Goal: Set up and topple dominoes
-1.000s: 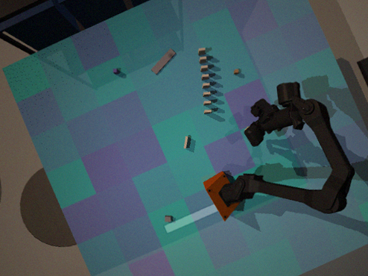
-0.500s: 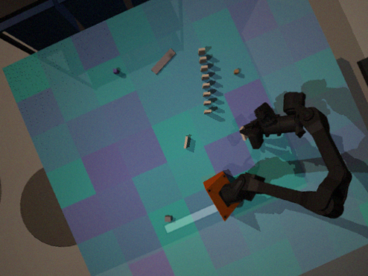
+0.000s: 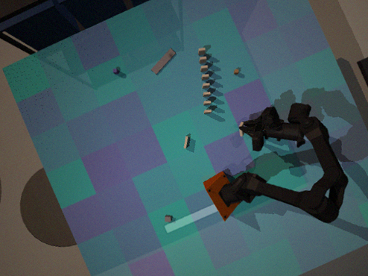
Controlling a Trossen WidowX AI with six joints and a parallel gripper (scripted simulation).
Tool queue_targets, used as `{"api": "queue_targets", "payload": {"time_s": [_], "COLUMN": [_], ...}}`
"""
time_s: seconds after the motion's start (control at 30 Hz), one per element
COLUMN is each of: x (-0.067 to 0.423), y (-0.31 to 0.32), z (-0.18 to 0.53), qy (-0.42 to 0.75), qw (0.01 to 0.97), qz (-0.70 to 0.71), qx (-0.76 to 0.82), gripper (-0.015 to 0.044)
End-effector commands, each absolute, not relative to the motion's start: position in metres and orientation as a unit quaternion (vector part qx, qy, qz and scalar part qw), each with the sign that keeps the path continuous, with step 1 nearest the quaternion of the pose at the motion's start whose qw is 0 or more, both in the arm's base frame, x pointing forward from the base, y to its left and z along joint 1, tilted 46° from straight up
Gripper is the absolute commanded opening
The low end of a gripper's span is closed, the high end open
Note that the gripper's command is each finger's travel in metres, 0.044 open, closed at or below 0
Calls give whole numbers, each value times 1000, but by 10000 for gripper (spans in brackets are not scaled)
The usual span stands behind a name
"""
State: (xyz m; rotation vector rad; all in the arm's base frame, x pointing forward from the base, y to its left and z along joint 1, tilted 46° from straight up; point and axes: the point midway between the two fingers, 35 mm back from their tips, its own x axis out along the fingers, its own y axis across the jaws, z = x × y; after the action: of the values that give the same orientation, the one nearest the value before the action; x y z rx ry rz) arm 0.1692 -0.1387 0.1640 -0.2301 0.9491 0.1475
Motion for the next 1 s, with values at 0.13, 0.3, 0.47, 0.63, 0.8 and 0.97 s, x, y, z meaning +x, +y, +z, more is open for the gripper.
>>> {"api": "queue_targets", "payload": {"time_s": [0.13,0.3,0.47,0.63,0.8,0.97], "x": [169,168,166,162,156,149], "y": [-143,-147,-151,-155,-159,-162], "z": [169,175,183,191,200,208], "qy": [371,320,268,219,173,130], "qw": [914,929,939,944,943,938], "qz": [77,72,61,45,25,1], "qx": [-144,-173,-207,-244,-283,-322], "gripper": [107,107,107,107,107,107]}}
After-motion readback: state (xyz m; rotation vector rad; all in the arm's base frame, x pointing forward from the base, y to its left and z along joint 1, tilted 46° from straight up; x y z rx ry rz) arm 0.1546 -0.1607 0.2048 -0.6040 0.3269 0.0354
